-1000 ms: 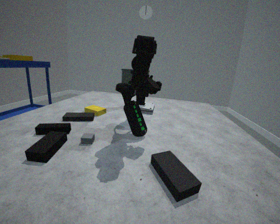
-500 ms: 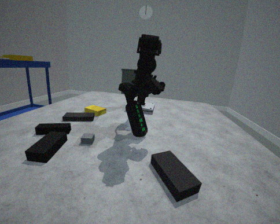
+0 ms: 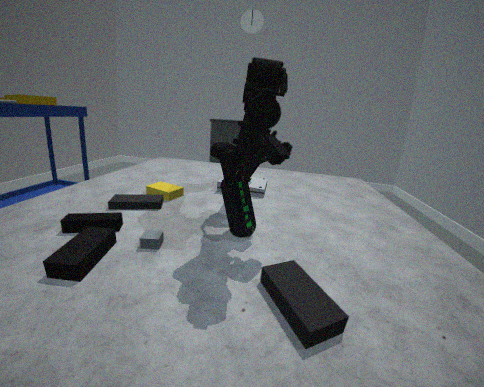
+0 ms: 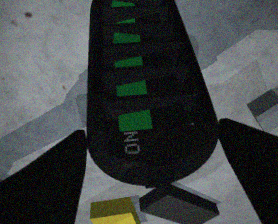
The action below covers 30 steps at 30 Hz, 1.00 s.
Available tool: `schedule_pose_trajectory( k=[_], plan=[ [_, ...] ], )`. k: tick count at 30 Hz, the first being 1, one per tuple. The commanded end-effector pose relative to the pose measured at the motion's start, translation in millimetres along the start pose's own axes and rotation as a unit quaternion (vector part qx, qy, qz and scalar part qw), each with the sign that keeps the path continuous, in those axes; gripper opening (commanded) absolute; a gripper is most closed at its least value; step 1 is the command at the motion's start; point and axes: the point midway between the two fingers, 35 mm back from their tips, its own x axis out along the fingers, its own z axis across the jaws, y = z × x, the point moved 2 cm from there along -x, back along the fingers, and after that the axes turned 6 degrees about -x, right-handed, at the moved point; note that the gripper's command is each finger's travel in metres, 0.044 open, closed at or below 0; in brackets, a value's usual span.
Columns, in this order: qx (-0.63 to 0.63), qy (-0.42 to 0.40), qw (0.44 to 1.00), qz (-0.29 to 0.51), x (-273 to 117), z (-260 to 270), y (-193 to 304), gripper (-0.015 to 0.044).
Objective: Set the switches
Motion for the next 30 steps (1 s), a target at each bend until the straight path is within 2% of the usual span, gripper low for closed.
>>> schedule_pose_trajectory(
  k=[1,30],
  plan=[
    [0.0,-0.003,1.0,0.002,4,0,-7,0.0336],
    [0.0,0.005,1.0,-0.021,-3,-2,-26,0.0337]
  ],
)
